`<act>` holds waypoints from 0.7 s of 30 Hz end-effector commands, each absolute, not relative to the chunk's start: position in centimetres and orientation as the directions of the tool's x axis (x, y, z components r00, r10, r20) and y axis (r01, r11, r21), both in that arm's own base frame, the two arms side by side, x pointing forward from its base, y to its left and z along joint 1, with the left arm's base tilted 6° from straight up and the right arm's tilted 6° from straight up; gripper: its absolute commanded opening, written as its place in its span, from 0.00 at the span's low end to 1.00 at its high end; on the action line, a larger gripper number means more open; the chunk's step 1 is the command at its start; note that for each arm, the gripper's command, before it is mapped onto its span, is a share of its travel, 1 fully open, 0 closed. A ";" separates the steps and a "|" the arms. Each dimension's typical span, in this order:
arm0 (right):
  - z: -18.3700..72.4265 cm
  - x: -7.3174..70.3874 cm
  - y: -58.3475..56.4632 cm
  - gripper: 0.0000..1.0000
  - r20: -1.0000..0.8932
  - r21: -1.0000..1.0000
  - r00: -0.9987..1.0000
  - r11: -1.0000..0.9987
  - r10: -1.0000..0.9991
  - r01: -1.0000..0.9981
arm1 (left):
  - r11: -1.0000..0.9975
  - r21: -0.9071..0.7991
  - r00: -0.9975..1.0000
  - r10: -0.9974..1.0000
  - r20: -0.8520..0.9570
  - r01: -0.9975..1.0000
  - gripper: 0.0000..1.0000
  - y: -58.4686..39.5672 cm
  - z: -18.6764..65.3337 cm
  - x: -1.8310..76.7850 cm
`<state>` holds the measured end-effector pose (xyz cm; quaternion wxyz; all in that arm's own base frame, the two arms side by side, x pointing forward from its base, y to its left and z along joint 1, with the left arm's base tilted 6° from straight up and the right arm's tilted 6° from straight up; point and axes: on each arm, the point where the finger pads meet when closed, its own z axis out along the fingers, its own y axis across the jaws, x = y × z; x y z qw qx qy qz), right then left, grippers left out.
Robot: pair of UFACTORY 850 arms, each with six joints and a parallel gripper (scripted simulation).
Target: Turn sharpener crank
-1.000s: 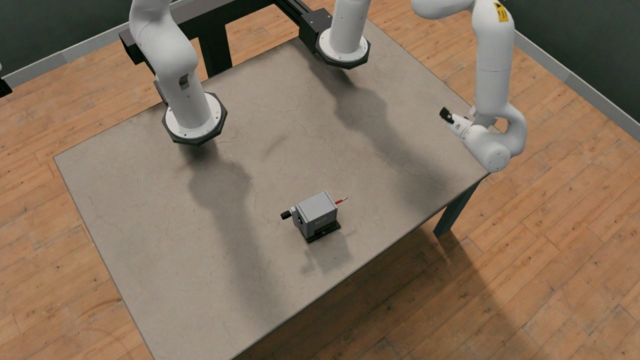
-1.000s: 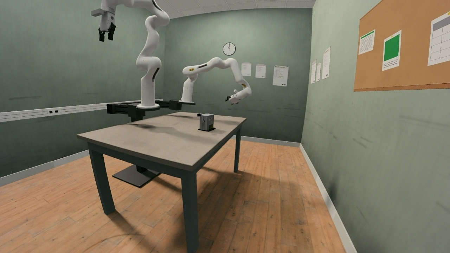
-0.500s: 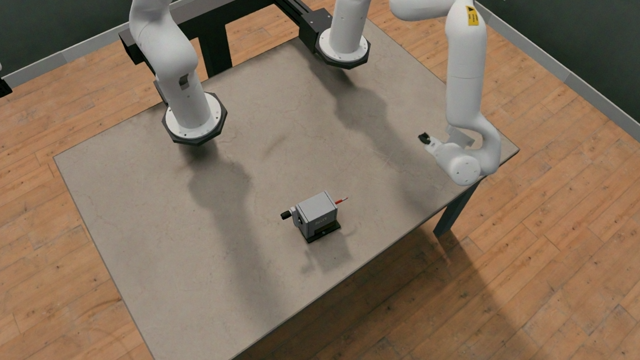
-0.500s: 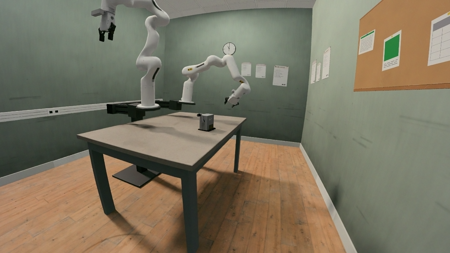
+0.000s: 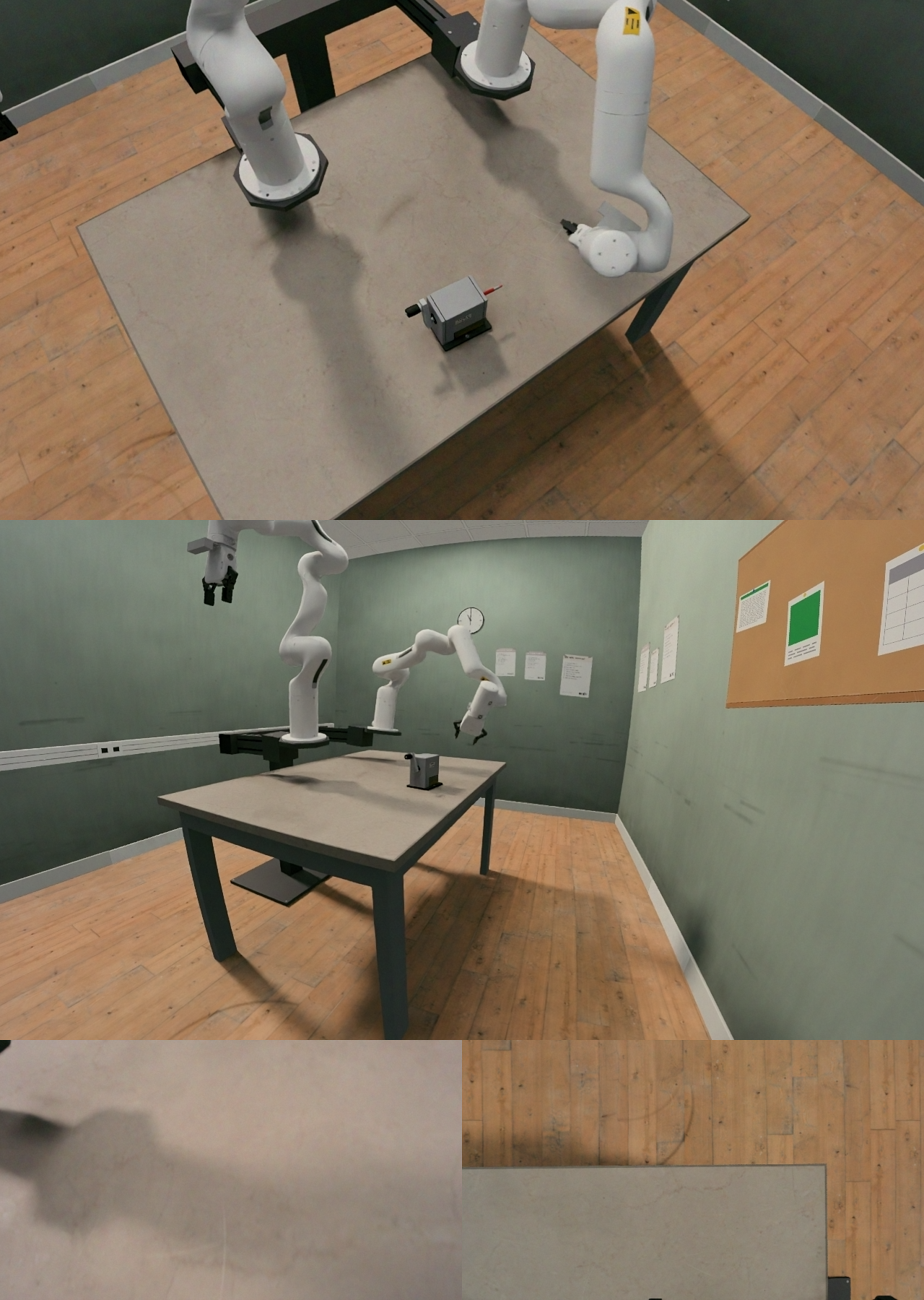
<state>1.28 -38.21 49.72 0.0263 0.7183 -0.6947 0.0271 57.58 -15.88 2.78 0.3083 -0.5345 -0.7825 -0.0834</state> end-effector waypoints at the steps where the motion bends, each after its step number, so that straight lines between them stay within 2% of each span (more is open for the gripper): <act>1: 49.8 1.3 -38.2 1.00 0.077 0.000 0.033 -0.033 -0.996 -0.999 | 0.363 -0.173 -0.225 0.820 0.527 0.916 1.00 -20.1 2.4 58.0; 21: 49.8 1.3 -38.2 1.00 0.077 0.000 0.033 -0.033 -0.996 -0.999 | 0.150 -0.069 -0.119 0.936 0.331 0.986 1.00 -37.4 1.9 56.2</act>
